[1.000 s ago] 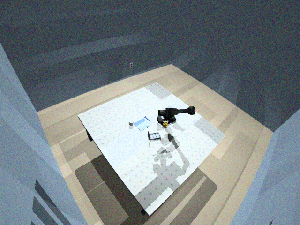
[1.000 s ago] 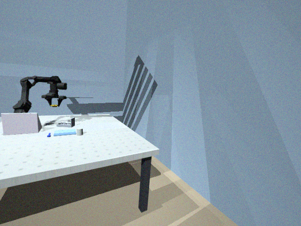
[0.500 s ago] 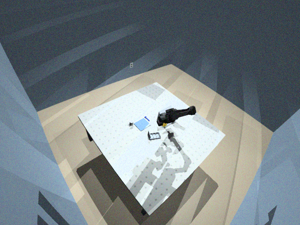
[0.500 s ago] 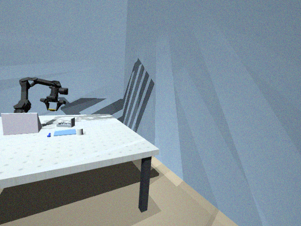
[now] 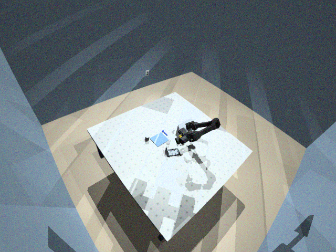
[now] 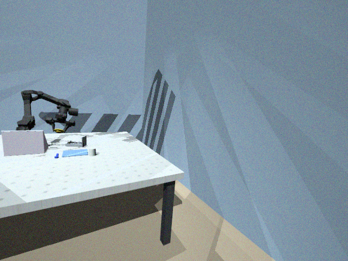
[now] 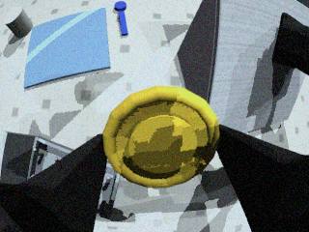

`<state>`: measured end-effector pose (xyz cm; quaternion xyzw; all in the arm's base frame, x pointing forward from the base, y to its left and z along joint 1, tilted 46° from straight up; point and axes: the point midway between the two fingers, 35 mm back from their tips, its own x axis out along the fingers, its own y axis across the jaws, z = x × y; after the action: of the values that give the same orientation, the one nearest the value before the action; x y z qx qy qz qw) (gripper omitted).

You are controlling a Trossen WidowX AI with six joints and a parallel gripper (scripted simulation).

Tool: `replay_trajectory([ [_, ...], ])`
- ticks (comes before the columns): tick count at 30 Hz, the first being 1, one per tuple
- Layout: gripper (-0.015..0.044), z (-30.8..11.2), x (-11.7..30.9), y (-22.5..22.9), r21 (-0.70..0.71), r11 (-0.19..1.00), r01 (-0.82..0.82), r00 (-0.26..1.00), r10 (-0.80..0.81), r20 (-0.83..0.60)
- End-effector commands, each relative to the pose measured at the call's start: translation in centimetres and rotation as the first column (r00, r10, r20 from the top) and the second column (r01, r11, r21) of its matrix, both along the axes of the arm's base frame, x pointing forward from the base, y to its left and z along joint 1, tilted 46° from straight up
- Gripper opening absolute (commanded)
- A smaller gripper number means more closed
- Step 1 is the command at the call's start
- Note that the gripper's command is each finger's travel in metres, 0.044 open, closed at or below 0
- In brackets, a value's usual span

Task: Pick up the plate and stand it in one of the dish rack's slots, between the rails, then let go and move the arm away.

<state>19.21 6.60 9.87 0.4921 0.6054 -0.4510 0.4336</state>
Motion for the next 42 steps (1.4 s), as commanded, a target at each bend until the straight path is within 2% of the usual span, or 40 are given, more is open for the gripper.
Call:
replay_trajectory([
  [1, 0.0000, -1.0, -0.1, 0.0, -0.083, 0.995, -0.055, 0.997, 0.058, 0.040],
  [21, 0.0000, -3.4, 1.0, 1.0, -0.407, 0.892, -0.198, 0.911, 0.320, 0.258],
  [42, 0.0000, -3.2, 1.9, 3.5, -0.627, 0.765, -0.146, 0.683, 0.536, 0.495],
])
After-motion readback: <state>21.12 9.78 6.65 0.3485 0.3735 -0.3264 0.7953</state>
